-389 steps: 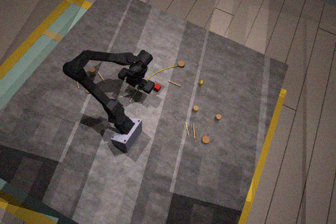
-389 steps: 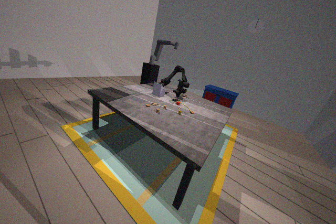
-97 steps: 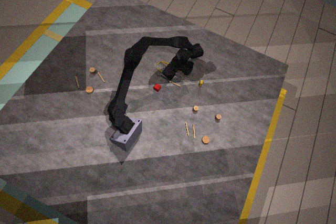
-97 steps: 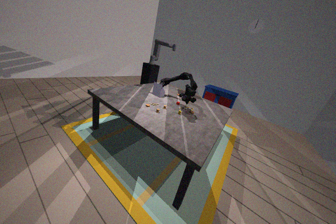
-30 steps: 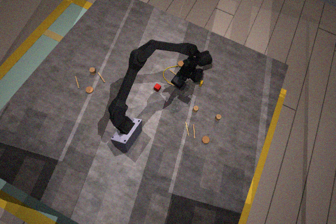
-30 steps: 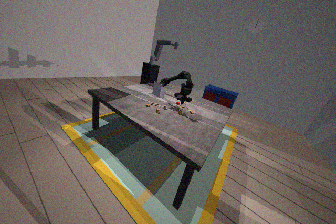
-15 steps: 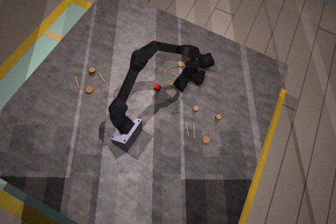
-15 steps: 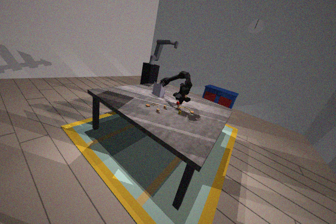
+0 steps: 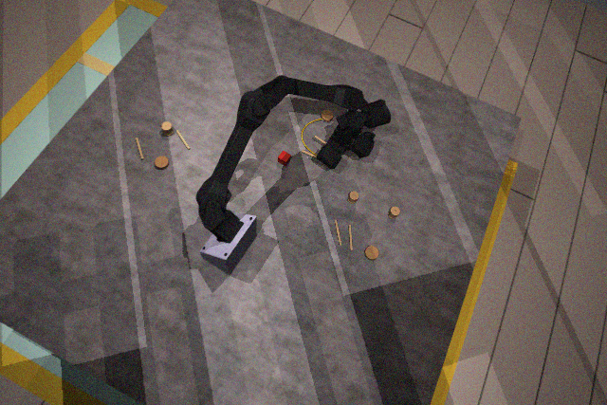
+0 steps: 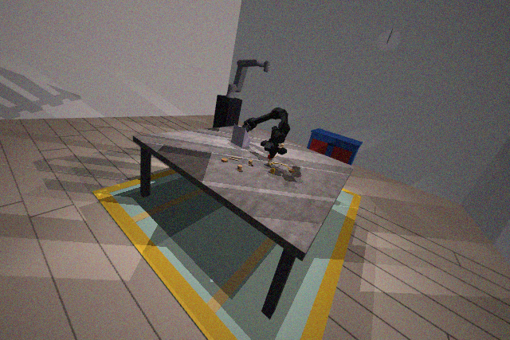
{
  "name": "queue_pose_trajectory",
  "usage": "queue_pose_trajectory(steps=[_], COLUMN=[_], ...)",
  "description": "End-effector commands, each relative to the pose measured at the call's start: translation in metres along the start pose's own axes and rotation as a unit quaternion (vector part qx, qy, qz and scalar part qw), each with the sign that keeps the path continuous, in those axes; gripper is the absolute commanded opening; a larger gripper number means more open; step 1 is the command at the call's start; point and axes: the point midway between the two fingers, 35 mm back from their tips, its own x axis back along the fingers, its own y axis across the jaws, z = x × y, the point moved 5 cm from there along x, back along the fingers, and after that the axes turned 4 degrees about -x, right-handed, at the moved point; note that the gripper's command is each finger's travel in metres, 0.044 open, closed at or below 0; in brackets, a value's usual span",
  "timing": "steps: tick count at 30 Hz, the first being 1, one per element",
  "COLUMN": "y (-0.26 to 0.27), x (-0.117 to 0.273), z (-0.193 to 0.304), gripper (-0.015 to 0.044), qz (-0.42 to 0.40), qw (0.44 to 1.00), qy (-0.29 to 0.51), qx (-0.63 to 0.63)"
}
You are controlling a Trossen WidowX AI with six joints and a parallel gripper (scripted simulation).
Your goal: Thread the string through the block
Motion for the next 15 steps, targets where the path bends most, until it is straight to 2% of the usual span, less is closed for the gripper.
queue_pose_trajectory(steps=[1,15], y=[-0.003,-0.009], x=[-0.002,0.001], z=[-0.007,-0.022], gripper=[0.0,0.0], qz=[0.004,0.003], qw=[1.0,1.0], qy=[-0.005,-0.018], qx=[0.001,0.0])
